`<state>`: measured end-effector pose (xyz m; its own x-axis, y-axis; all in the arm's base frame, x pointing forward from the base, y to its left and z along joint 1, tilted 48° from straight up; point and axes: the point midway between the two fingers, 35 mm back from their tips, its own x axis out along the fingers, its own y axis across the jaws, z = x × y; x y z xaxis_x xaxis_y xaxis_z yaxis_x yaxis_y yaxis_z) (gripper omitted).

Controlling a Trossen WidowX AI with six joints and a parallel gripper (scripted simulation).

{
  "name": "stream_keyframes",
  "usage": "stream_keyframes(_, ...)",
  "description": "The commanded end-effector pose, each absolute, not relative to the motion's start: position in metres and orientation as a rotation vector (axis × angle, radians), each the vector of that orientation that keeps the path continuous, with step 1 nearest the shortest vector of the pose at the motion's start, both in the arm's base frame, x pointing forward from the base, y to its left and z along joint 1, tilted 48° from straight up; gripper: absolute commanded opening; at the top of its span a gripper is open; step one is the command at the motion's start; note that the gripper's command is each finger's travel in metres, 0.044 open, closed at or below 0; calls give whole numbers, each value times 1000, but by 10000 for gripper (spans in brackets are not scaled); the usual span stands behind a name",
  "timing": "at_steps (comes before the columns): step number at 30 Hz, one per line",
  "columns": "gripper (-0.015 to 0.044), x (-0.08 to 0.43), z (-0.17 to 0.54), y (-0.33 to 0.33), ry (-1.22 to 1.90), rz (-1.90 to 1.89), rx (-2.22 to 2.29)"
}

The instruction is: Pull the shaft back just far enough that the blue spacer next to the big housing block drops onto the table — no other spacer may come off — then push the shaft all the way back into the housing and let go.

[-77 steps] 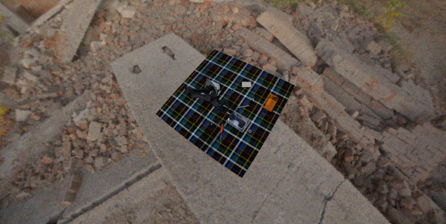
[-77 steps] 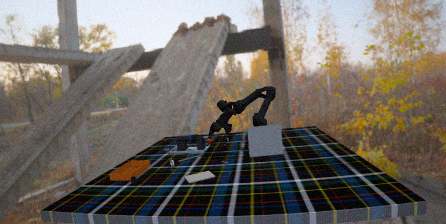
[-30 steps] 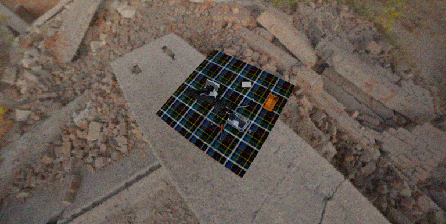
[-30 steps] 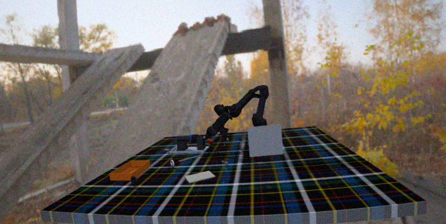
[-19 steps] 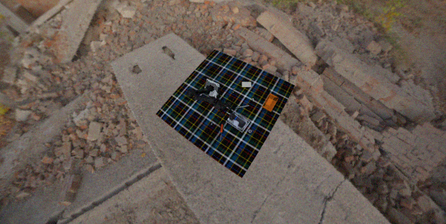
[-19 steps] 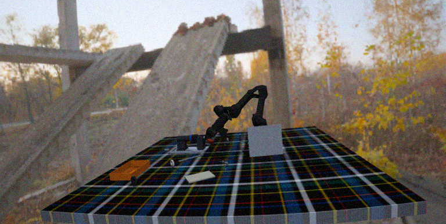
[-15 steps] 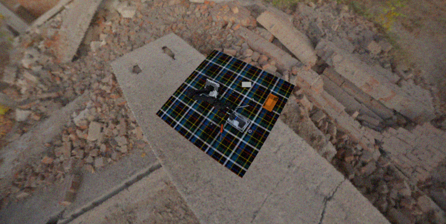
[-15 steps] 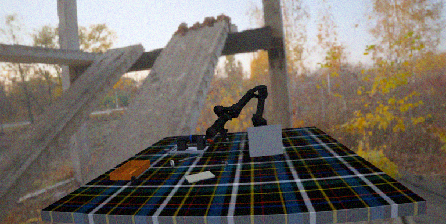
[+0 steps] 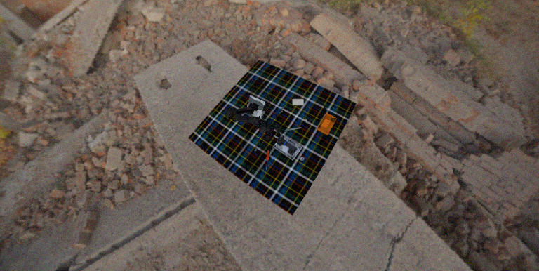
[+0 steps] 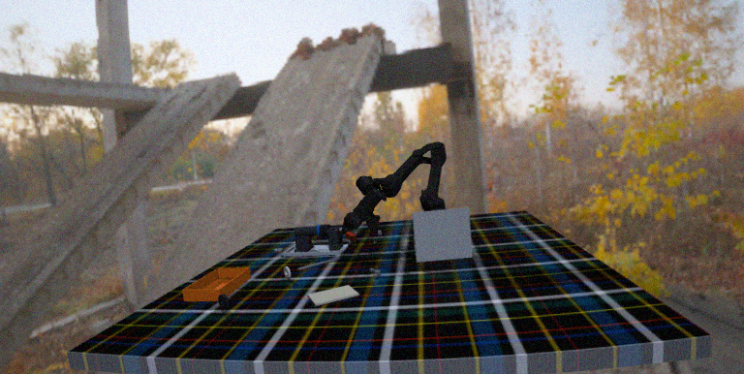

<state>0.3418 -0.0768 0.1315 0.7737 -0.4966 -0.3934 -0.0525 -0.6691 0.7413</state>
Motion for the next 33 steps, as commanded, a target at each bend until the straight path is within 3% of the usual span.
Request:
stream_keyframes(1, 440, 343, 131, -76, -400, -758, 2210)
stream_keyframes(33, 440, 356, 124, -85, -401, -757, 2210)
